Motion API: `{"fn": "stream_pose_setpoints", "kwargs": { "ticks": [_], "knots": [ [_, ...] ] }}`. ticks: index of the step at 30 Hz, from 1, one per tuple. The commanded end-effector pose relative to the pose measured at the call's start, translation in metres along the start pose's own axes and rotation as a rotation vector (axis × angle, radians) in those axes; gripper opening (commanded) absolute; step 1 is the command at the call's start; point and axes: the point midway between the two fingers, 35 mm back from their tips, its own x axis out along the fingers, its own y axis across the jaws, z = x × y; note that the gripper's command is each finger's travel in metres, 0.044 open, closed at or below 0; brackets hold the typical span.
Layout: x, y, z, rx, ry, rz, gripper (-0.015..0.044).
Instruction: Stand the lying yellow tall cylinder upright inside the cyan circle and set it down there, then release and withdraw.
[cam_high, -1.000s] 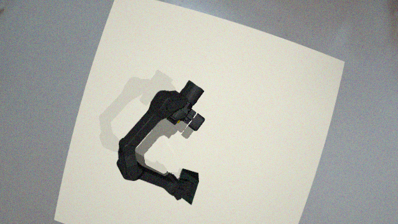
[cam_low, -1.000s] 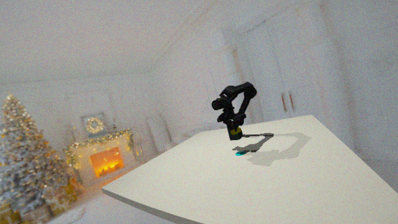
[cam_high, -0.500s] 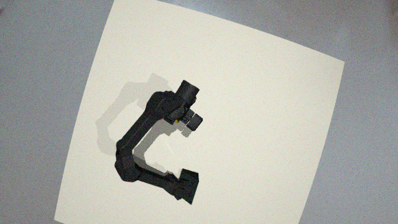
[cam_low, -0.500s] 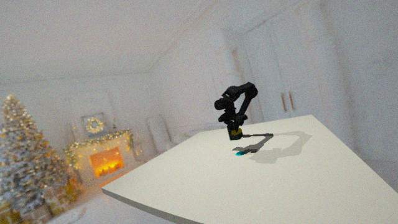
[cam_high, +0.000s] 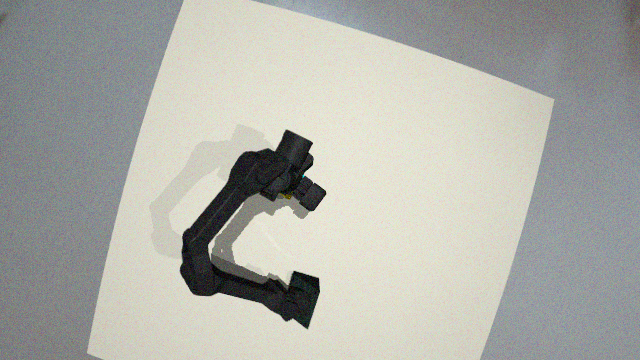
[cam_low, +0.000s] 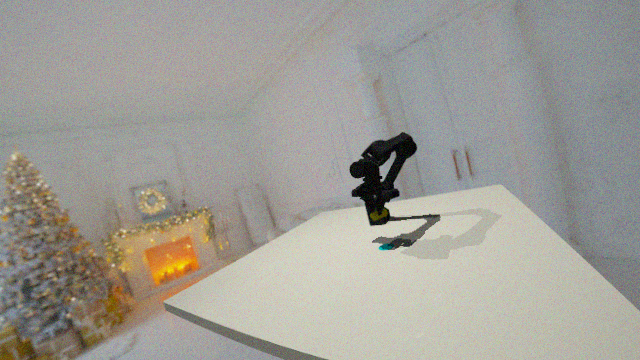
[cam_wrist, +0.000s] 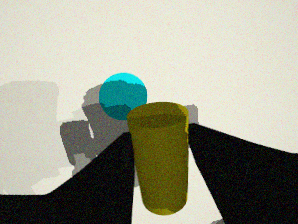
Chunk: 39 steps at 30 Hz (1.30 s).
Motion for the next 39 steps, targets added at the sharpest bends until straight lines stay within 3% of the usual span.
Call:
{"fn": "stream_pose_setpoints", "kwargs": {
  "ticks": [1, 39],
  "knots": [
    [0.004, -0.002, -0.001, -0.004, -0.013, -0.026, 0.0105],
    [0.022, -0.008, 0.0, -0.052, -0.187, -0.188, 0.0105]
  ]
}}
